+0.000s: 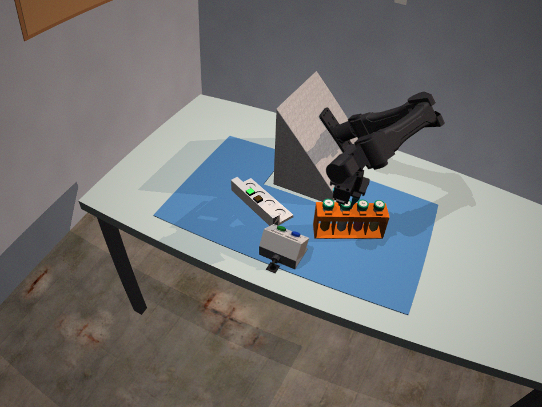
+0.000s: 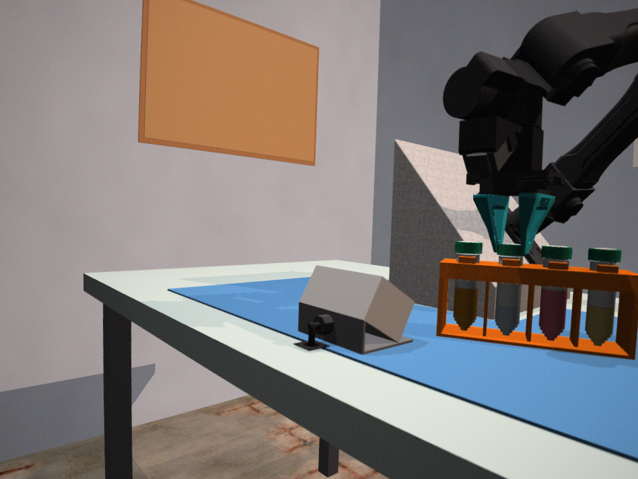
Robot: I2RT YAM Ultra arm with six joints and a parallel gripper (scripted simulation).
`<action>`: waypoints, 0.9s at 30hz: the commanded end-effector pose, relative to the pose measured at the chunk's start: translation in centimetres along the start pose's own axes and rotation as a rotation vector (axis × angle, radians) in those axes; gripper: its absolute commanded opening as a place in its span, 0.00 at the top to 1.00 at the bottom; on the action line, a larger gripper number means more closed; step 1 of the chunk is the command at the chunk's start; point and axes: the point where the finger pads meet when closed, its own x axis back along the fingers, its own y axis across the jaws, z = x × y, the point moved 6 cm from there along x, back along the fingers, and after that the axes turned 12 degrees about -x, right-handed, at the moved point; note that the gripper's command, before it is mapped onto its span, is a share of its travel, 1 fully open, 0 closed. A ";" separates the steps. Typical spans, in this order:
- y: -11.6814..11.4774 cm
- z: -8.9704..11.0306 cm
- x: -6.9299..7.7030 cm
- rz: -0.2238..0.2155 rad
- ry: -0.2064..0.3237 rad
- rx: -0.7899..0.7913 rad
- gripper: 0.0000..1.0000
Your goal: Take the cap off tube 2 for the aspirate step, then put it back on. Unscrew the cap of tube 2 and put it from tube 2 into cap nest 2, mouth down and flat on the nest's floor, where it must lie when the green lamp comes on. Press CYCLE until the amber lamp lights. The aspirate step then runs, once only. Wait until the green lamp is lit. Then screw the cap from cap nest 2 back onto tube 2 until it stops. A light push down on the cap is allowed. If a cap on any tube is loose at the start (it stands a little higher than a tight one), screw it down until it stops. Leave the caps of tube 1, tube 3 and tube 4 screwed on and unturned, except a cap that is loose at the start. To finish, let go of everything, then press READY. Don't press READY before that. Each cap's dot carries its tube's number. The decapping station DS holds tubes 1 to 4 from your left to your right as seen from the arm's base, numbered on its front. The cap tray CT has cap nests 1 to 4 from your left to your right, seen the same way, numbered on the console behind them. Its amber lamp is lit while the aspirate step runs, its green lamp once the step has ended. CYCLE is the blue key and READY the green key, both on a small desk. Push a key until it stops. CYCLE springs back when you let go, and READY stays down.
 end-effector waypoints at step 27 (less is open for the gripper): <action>0.0 -0.2 0.3 -0.005 -0.015 -0.374 1.00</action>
